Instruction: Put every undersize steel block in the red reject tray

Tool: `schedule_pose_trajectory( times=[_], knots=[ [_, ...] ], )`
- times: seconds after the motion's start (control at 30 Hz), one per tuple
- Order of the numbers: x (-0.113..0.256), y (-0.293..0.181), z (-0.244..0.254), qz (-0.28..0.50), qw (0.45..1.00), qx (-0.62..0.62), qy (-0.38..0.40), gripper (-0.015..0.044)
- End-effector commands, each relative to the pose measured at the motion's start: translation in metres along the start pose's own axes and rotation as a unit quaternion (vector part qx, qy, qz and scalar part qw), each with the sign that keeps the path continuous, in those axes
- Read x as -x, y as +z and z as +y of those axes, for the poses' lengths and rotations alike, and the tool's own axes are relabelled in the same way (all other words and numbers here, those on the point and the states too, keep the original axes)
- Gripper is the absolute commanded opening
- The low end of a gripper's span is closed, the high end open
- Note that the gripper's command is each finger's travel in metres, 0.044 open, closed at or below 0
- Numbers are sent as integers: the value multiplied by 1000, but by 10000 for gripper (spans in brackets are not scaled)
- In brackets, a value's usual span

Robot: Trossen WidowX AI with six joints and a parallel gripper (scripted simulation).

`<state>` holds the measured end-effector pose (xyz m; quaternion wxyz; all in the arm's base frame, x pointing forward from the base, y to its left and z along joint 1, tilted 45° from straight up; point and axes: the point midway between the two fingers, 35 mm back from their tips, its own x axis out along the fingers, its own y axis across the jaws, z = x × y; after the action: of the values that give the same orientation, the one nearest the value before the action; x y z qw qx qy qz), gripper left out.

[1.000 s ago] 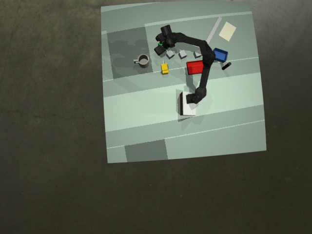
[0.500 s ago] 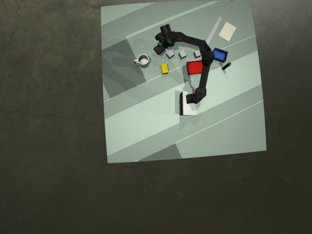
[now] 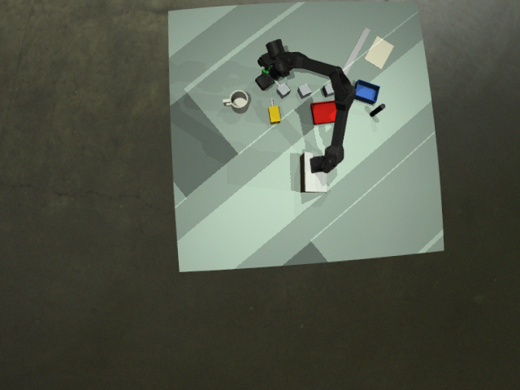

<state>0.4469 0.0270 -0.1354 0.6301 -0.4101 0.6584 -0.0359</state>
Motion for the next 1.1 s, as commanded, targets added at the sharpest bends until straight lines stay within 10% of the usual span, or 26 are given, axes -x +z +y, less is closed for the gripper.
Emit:
schedule_pose_trajectory(
  times=[0.0, 1.07],
  knots=[
    [2, 6, 0, -4, 1000, -2, -3, 0],
    [-1, 18, 0, -4, 1000, -2, -3, 0]
  ],
)
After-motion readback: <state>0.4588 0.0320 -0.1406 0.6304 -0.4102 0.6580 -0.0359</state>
